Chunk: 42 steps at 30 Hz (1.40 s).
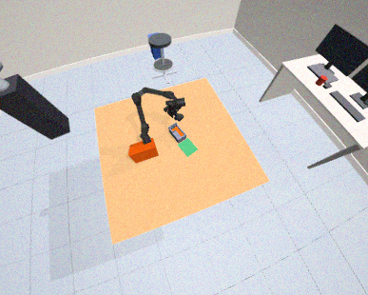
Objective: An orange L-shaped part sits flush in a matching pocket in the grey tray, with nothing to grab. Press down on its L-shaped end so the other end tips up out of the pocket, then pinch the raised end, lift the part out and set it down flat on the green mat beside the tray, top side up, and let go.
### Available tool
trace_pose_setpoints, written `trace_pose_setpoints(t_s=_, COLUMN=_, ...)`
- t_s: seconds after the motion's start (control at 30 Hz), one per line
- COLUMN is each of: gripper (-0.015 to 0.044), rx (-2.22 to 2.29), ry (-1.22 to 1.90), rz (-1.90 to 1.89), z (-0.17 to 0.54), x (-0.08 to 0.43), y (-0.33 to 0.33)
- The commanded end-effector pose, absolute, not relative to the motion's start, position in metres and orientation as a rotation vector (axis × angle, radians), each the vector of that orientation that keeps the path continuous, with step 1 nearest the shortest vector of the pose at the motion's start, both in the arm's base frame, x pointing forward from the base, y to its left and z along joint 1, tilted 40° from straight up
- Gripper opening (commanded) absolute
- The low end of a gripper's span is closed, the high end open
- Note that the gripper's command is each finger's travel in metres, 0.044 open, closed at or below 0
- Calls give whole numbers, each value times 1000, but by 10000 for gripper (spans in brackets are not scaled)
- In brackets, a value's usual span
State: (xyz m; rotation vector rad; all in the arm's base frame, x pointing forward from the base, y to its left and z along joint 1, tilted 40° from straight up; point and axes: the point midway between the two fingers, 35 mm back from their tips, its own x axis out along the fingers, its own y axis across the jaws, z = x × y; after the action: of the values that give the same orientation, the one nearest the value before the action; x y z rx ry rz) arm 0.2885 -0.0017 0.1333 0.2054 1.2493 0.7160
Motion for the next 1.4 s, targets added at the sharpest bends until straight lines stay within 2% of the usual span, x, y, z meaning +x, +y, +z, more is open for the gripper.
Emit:
trace_pose_setpoints(t_s=0.0, gripper=180, rx=399, ry=1343, rz=636, z=125, x=264, y=-24)
trace_pose_setpoints(t_s=0.3, gripper=180, rx=398, ry=1343, rz=635, z=120, x=265, y=-20)
trace_pose_setpoints(t_s=0.53, gripper=180, rx=400, ry=1341, rz=638, z=71, x=271, y=22)
trace_pose_setpoints(t_s=1.37, gripper=180, rx=401, ry=1340, rz=639, z=47, x=274, y=42)
